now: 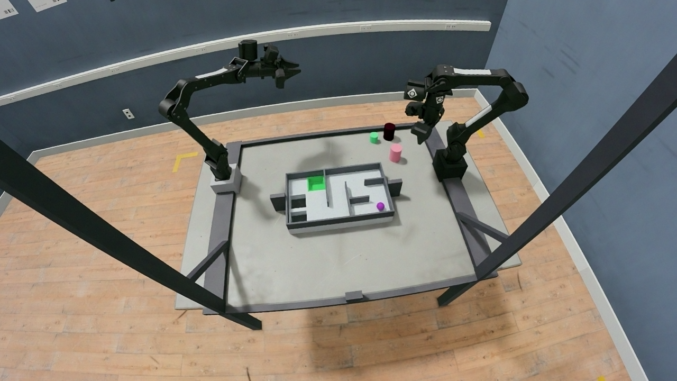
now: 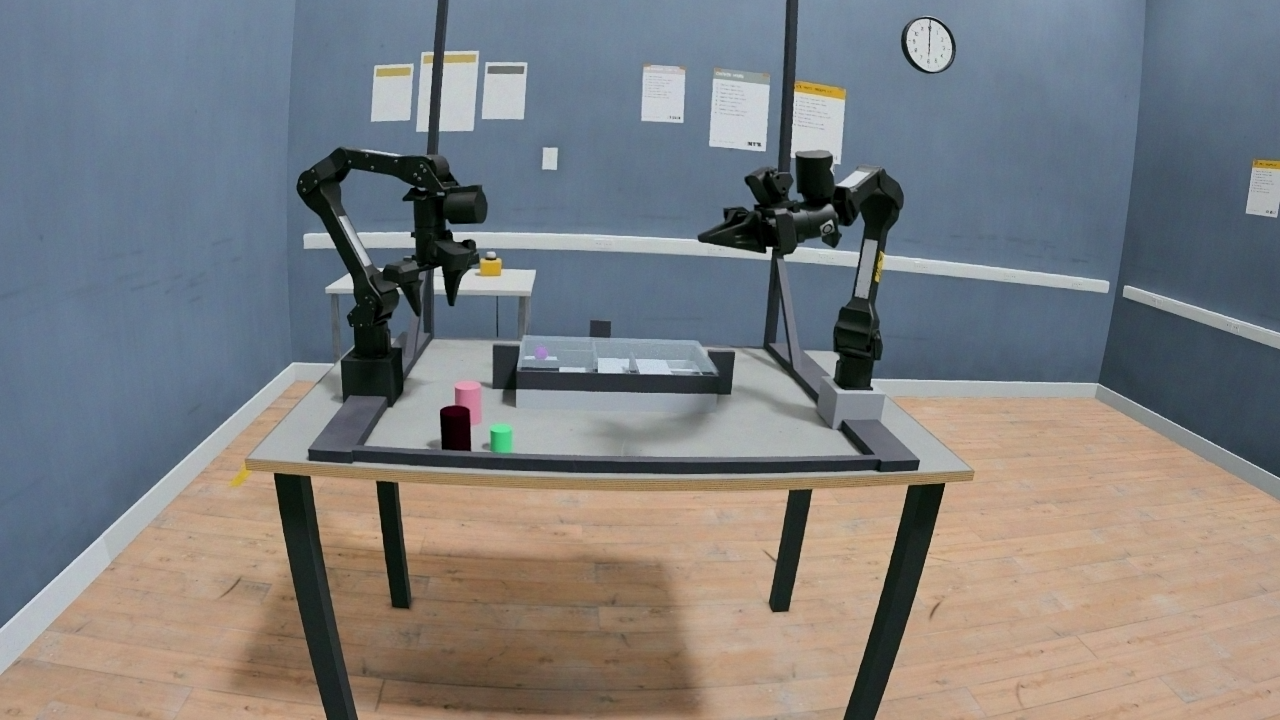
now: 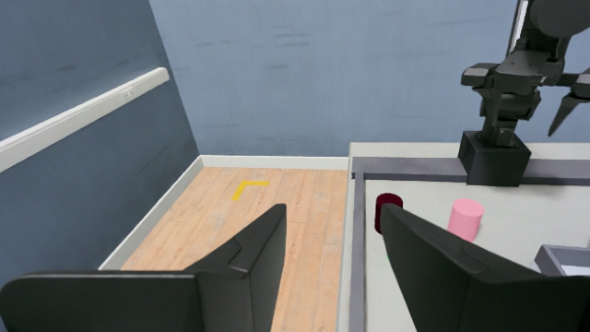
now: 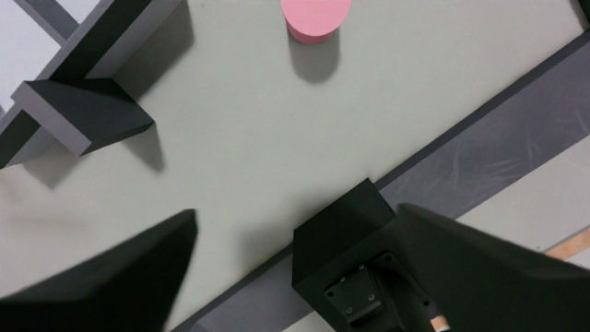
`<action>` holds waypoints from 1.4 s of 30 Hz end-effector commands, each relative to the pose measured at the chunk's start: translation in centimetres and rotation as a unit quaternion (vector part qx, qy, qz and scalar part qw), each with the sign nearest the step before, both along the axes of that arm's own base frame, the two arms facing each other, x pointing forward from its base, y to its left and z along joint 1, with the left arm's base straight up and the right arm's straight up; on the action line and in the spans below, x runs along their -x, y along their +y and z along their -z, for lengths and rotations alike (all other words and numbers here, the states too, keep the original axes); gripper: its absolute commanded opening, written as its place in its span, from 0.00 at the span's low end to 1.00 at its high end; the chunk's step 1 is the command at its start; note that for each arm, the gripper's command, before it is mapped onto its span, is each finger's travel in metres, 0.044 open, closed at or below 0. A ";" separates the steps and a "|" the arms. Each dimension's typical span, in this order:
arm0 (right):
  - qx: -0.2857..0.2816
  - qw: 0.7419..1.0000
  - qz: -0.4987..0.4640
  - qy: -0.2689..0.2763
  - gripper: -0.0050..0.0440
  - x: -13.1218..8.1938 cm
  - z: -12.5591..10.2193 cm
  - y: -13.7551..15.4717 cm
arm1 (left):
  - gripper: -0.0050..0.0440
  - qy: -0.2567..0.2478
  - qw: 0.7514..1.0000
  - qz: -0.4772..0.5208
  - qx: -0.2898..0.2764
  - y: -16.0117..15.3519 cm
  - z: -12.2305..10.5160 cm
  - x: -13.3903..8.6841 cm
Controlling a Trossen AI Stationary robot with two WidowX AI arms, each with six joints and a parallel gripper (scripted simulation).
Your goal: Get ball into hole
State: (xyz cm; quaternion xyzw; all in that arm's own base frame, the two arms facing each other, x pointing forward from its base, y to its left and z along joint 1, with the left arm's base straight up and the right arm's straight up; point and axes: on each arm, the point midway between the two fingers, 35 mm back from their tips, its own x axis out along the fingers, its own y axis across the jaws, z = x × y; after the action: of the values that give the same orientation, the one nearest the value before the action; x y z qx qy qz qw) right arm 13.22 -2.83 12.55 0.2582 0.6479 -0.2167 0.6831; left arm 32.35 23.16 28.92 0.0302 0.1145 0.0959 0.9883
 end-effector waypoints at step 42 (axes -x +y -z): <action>0.032 0.987 -0.158 -0.029 0.47 -6.3 1.5 3.2 | 0.47 0.235 0.943 0.075 0.226 -22.0 11.4 -3.9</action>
State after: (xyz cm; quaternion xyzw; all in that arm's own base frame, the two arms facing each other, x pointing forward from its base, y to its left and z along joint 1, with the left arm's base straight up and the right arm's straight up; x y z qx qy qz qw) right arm 18.21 -0.16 10.78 0.1558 0.6620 -0.1344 0.7207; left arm 36.71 4.23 18.65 -0.1509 0.3283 -0.0110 0.9324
